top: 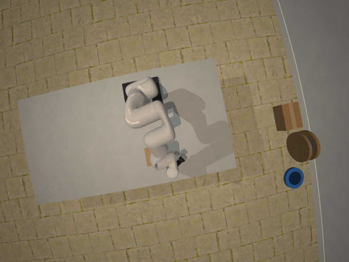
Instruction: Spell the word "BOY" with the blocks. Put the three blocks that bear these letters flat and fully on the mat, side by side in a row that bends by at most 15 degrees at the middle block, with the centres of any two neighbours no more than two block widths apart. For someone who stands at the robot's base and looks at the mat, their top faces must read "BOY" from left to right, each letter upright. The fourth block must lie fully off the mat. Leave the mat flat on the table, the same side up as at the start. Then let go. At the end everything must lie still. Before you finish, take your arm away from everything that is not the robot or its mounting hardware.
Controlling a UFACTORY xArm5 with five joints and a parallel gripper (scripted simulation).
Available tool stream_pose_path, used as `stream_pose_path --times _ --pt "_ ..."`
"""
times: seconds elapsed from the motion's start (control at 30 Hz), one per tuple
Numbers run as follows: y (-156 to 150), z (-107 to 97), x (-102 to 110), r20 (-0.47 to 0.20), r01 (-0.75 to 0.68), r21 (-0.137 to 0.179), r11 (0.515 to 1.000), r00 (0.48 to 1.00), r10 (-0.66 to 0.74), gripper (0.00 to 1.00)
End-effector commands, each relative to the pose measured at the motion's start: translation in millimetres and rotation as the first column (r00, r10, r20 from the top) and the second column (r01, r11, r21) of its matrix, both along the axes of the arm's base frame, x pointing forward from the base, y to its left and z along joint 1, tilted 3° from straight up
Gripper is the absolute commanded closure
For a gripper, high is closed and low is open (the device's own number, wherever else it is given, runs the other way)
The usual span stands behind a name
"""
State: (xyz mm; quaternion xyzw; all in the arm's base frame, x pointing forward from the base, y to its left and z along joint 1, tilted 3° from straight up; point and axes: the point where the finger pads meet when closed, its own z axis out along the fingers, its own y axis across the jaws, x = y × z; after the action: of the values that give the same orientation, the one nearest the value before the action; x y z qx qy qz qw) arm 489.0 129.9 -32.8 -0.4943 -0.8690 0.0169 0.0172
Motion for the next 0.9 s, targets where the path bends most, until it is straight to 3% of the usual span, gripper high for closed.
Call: stream_pose_path --times 0.0,0.43,0.8,0.87 --pt "0.4 1.4 1.5 0.004 0.000 0.001 1.000 1.000 0.000 0.79" --pt "0.4 7.8 1.8 0.004 0.000 0.001 1.000 1.000 0.000 0.79" --pt "1.2 80.8 4.9 0.004 0.000 0.001 1.000 1.000 0.000 0.79" --pt "1.2 80.8 4.9 0.004 0.000 0.001 1.000 1.000 0.000 0.79"
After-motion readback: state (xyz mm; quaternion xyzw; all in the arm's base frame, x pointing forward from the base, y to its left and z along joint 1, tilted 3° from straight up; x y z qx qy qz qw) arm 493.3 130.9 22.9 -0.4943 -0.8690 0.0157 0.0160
